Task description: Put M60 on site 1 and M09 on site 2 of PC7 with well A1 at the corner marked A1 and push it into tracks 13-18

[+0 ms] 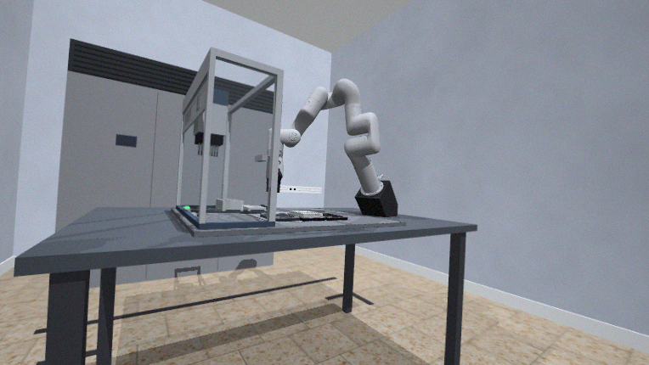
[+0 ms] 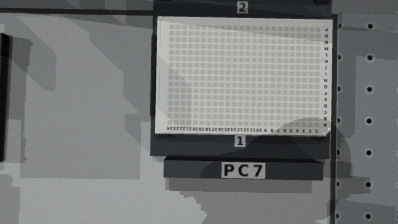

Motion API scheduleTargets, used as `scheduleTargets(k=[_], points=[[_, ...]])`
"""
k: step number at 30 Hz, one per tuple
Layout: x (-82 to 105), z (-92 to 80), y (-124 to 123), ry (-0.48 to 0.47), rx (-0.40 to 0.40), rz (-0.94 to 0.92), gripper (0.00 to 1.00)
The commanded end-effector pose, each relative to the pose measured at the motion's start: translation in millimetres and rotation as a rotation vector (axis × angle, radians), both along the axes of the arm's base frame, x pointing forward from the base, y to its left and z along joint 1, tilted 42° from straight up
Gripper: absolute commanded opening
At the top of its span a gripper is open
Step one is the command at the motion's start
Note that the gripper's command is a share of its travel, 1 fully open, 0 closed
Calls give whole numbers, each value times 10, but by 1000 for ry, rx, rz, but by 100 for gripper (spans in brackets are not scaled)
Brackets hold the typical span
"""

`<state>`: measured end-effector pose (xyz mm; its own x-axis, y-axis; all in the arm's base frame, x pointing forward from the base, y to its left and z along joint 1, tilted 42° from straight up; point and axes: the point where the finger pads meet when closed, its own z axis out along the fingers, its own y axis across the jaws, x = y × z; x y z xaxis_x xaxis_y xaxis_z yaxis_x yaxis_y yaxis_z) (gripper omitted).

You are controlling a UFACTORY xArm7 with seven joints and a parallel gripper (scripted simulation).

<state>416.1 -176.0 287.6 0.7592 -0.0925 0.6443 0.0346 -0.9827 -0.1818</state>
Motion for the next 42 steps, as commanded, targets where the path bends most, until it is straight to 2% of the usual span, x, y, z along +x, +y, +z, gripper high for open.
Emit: scheduleTargets(k=[1, 42], points=[[-34, 61, -21, -4, -1, -2, 82], [-415, 496, -114, -5, -1, -2, 82]])
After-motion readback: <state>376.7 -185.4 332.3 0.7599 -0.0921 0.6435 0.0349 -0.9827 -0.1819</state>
